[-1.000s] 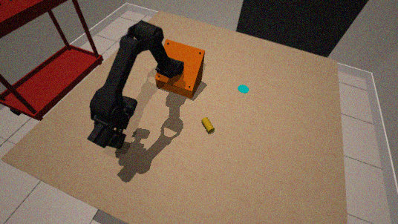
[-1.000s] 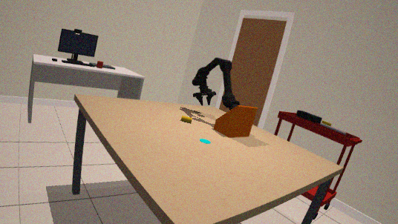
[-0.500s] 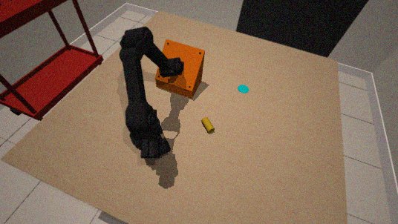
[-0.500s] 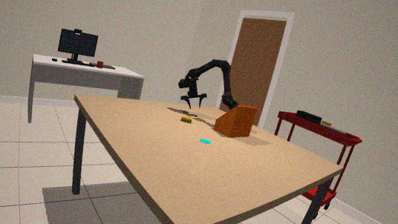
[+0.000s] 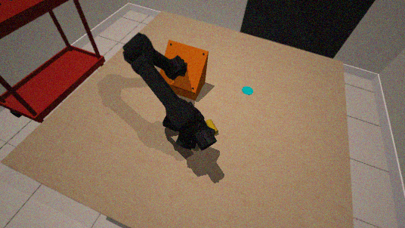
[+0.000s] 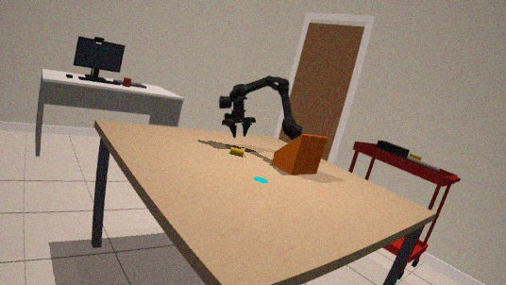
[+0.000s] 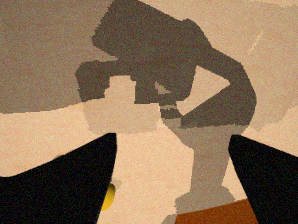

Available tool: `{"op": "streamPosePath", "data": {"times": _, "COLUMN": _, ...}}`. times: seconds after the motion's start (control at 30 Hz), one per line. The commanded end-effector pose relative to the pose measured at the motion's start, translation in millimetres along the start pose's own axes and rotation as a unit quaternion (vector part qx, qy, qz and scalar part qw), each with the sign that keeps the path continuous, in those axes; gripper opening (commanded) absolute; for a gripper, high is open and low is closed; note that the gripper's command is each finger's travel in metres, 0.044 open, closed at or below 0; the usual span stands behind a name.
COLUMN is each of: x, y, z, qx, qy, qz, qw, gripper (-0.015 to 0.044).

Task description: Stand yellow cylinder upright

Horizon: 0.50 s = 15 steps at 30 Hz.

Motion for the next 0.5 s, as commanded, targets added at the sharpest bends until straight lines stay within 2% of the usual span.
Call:
{"op": "streamPosePath", "data": {"times": 0.0, "x": -13.9, "y": 20.8, "z": 7.5, "qx": 0.001, "qy": -0.018, "qz": 0.08, "qw": 0.997, "gripper": 0.0309}}
{"op": "streamPosePath", "data": {"times": 0.23, "x": -49.3, "y": 61.8, "z": 26.9, "qx": 0.005, "qy": -0.066, "qz": 0.241, "qw": 0.968, "gripper": 0.0309}}
{"op": "streamPosePath", "data": {"times": 0.47, "x": -91.3, "y": 92.5, "z": 48.8, "qx": 0.006, "qy": -0.126, "qz": 0.388, "qw": 0.913, "gripper": 0.0309}}
Point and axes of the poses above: the point midway between the two fingers, 35 mm back from their tips, its own z axis back along the fingers, its own y axis across the jaws, x = y × z, the point moved 5 cm from there along z, back along the fingers, and after that the axes turned 15 degrees about z, right-handed, at the moved point
